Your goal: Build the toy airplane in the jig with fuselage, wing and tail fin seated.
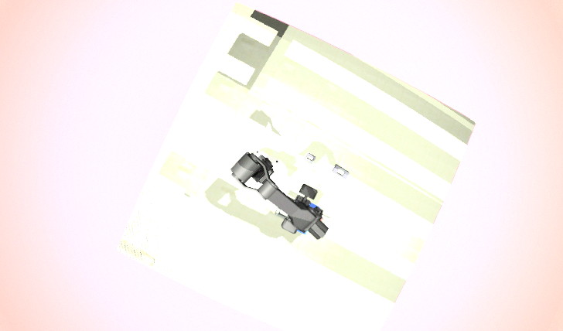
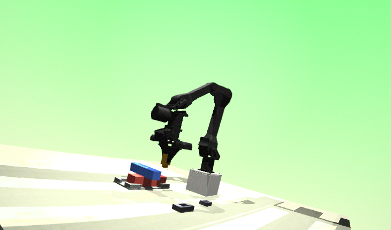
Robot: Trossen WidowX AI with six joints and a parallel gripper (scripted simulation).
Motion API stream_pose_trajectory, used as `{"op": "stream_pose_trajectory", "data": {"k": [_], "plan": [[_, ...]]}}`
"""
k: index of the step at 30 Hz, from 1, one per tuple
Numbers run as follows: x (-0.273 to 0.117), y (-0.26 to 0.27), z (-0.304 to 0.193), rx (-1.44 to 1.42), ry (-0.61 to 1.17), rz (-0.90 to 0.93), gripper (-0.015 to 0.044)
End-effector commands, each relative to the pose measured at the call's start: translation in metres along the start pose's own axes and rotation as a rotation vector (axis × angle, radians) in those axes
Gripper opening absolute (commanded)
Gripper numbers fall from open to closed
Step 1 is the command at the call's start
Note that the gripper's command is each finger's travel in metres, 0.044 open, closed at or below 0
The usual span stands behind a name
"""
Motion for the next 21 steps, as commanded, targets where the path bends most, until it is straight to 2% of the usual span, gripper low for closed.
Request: {"op": "stream_pose_trajectory", "data": {"k": [1,11,14,21], "plan": [[0.003,-0.012,-0.004,-0.009,0.001,-0.006,0.0],[0.008,-0.033,-0.015,-0.02,0.003,-0.01,0.0],[0.008,-0.033,-0.015,-0.02,0.003,-0.01,0.0067],[0.008,-0.033,-0.015,-0.02,0.003,-0.01,0.0067]]}}
Point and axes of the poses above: the point midway between the two fingers, 35 mm back from their tips, its own x axis out along the fingers, its own y axis across the jaws, z = x × y, the point moved 3 cm from there along -x, back along the fingers, and after that the axes turned 2 degrees about -x, right-handed, at the moved point
